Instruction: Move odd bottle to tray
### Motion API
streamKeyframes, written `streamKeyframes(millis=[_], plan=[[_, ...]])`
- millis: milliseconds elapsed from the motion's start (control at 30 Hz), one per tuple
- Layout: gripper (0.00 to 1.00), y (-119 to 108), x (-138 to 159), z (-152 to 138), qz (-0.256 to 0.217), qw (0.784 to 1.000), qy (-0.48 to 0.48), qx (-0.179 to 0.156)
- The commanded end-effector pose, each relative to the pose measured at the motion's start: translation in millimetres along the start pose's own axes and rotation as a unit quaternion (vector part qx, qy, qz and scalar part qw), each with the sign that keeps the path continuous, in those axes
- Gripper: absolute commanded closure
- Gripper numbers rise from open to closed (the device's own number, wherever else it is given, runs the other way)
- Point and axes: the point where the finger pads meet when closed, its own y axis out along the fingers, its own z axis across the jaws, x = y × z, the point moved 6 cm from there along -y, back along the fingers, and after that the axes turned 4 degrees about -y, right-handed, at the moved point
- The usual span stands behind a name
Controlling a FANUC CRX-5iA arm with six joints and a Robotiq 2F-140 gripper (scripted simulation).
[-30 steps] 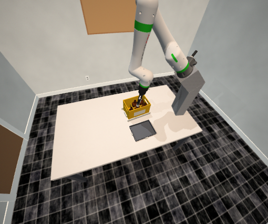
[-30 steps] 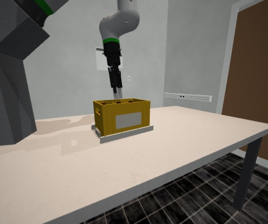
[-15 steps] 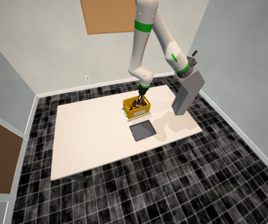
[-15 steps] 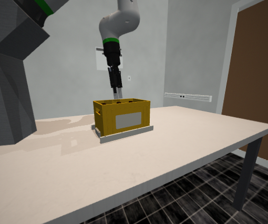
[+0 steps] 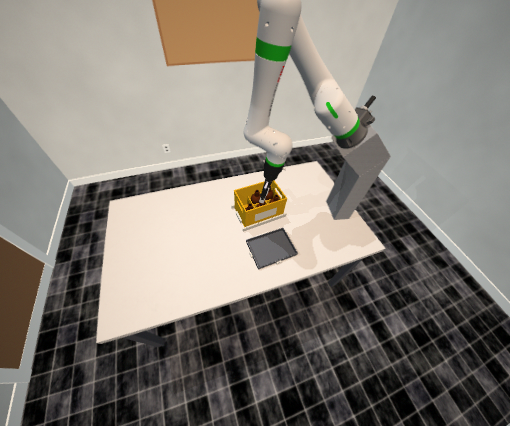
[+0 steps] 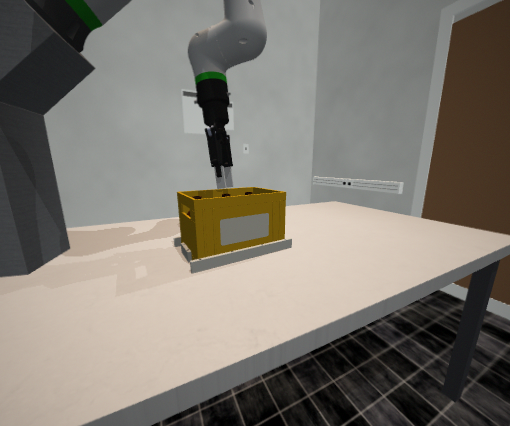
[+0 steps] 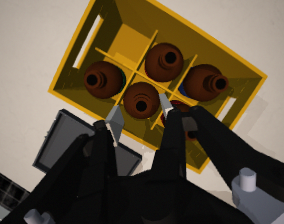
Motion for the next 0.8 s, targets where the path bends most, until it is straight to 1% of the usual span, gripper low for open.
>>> streamKeyframes(millis=[0, 767], plan=[[0.56, -0.1, -8.5, 3.1, -0.062, 0.998, 0.0, -0.024], [0.56, 3.1, -8.1, 2.9, -0.062, 0.998, 0.0, -0.024]])
